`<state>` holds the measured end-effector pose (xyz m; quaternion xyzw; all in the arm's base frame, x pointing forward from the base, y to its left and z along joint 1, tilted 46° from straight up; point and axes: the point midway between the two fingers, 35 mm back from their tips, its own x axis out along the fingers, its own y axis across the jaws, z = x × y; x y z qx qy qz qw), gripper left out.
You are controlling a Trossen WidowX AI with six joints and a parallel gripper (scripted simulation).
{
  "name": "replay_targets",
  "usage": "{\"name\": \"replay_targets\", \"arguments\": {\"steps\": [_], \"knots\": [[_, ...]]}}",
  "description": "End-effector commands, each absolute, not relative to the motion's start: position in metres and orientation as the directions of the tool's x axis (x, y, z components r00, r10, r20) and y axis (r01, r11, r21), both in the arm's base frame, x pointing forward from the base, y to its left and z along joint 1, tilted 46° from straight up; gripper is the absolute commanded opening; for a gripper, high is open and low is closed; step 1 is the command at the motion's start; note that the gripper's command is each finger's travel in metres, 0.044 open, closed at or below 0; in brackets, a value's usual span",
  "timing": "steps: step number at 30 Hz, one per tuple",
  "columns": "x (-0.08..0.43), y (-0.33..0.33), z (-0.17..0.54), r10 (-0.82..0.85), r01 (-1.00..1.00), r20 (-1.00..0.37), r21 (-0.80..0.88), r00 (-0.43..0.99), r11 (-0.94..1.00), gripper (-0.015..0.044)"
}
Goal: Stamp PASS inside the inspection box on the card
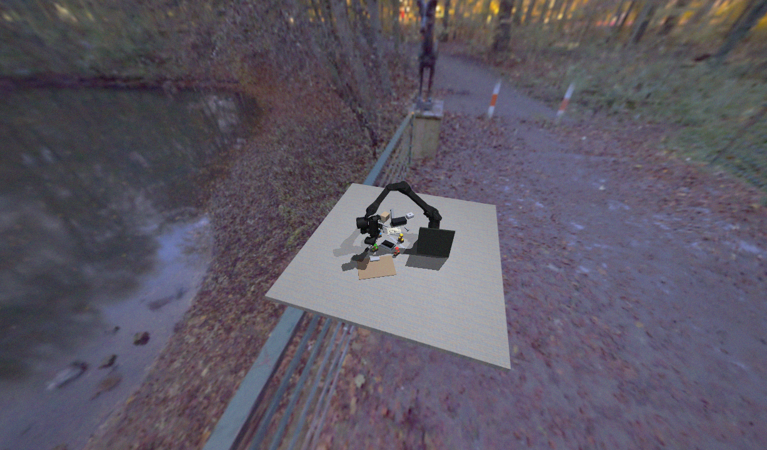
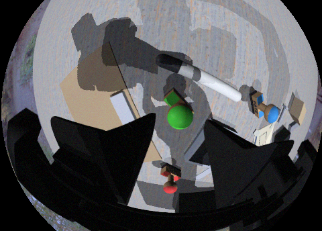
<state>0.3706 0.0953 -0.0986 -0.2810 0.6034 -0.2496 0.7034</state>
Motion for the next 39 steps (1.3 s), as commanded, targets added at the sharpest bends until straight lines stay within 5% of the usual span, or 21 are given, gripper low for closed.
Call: {"name": "replay_targets", "arguments": {"steps": [1,32,39], "knots": [[0.37,0.089,-0.105,-0.694,0.005,-0.705,-0.701,0.145,0.713,0.0219],[0.373,0.057,-0.135,-0.697,0.006,-0.702,-0.704,0.145,0.71,0.0219],[0.374,0.059,-0.133,-0.694,0.012,-0.705,-0.7,0.145,0.714,0.0172]]}}
